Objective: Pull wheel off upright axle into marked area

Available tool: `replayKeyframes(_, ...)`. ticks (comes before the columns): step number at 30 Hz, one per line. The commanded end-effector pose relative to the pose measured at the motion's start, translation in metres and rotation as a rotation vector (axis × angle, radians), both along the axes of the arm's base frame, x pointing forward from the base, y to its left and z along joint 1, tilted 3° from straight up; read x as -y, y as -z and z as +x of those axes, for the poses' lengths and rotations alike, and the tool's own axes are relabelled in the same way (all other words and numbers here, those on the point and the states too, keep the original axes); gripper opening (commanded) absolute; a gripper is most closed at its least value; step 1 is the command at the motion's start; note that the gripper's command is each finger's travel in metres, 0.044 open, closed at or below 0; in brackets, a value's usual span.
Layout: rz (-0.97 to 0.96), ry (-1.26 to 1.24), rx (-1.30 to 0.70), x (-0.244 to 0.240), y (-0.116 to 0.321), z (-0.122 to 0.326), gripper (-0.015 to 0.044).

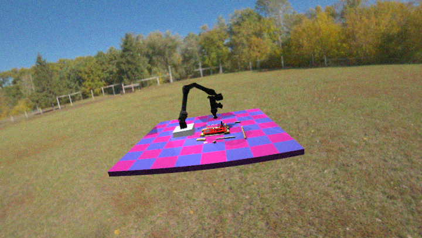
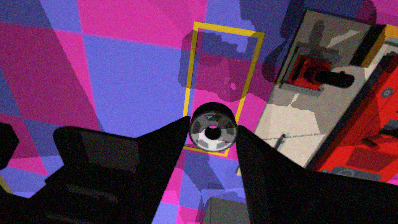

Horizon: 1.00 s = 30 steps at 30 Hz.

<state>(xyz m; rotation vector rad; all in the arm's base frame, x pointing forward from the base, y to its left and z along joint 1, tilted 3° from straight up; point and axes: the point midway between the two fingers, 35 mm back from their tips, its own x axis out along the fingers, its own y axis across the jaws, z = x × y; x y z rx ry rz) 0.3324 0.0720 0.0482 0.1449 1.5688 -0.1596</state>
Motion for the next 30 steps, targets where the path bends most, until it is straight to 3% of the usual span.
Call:
replayKeyframes(1, 0.001, 0.006, -0.021, 0.000, 0.028, -0.004, 0.0000)
replayKeyframes(9, 0.001, 0.006, -0.021, 0.001, 0.076, -0.008, 0.0000)
replayKeyframes(18, 0.001, 0.006, -0.021, 0.001, 0.077, -0.008, 0.0000)
replayKeyframes(30, -0.003, 0.001, -0.014, 0.001, 0.067, -0.005, 0.0300)
